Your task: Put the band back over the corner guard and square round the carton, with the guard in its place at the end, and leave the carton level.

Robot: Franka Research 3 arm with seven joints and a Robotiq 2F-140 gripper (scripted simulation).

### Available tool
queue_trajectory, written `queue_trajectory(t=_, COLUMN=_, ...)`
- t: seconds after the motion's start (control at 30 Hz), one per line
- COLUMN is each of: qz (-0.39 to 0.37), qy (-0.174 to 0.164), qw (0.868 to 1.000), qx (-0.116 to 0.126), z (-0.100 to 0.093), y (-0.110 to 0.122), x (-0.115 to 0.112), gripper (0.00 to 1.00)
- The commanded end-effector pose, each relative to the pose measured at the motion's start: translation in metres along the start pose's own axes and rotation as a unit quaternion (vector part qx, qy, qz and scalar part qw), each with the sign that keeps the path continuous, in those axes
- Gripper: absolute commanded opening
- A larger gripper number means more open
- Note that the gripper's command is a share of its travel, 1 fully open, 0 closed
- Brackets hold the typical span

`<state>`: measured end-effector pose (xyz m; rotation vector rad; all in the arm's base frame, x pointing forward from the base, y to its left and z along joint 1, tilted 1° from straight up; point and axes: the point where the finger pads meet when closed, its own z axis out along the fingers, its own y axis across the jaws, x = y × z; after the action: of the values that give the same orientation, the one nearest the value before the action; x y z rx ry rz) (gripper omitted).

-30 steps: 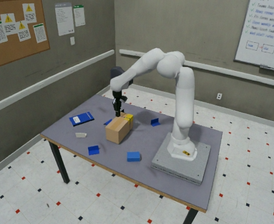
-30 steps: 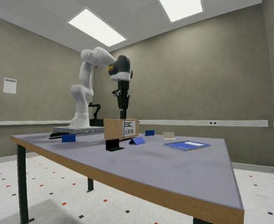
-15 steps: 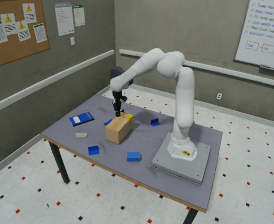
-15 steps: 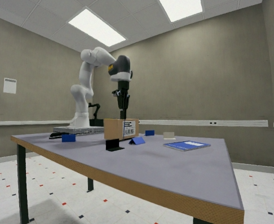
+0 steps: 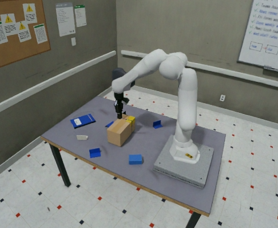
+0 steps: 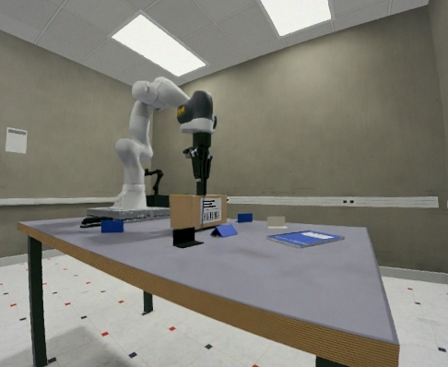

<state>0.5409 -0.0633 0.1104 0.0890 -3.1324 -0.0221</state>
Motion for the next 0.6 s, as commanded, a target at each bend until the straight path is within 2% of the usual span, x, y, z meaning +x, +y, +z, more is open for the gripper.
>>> queue_trajectory(t=0.0, qz=-0.002, qy=-0.001, qw=1.000, qx=0.000, z=0.0010, y=-0.0001, x=-0.0002, gripper=0.18)
queue_trajectory(t=0.33, qz=-0.002, qy=-0.001, qw=1.000, qx=0.000, z=0.0010, y=-0.0001, x=-0.0002, gripper=0.18)
queue_trajectory(t=0.37, qz=-0.002, qy=-0.001, qw=1.000, qx=0.000, z=0.0010, y=-0.0001, x=-0.0002, gripper=0.10)
queue_trajectory(t=0.57, qz=-0.002, qy=-0.001, qw=1.000, qx=0.000, z=0.0010, y=-0.0001, x=-0.0002, gripper=0.10)
